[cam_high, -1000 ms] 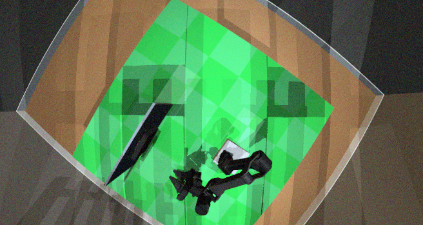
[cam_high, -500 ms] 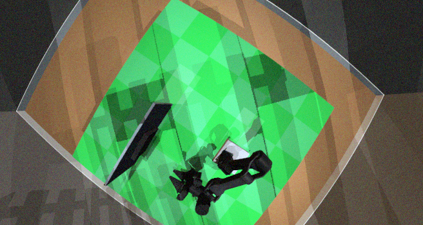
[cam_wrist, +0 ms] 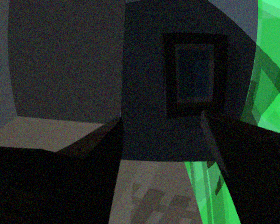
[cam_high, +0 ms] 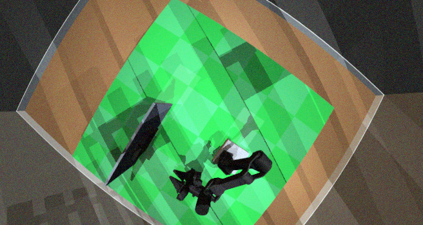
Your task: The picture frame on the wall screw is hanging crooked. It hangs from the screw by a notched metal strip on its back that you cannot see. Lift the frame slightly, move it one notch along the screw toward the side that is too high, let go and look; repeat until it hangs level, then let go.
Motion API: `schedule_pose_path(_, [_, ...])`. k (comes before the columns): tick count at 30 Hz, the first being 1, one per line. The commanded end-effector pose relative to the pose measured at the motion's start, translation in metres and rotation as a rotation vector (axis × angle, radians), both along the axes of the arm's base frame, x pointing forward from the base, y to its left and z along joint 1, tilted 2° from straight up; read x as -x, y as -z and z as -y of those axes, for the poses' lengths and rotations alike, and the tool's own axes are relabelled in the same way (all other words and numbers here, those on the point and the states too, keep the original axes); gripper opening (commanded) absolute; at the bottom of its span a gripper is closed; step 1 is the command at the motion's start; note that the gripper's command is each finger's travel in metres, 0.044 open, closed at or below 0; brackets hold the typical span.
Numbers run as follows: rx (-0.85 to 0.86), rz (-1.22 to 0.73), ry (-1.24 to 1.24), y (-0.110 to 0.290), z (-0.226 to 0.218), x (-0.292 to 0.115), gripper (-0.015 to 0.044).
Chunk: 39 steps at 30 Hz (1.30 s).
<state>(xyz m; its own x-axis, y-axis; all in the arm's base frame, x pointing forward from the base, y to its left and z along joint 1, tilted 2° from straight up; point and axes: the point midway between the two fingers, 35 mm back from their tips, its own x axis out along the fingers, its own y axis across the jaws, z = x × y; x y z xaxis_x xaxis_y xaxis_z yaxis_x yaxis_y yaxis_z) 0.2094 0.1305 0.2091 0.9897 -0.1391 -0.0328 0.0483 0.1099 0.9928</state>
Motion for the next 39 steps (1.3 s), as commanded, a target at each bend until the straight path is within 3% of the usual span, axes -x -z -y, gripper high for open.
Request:
schedule_pose_path(1, [0.004, -0.001, 0.003, 0.0, 0.0, 0.0, 0.026])
schedule_pose_path(12, [0.0, 0.0, 0.0, 0.001, 0.0, -0.001, 0.026])
schedule_pose_path(23, [0.005, 0.006, 0.003, 0.041, 0.007, -0.085, 0.026])
schedule_pose_path(39, [0.005, 0.007, 0.003, 0.042, 0.007, -0.083, 0.026])
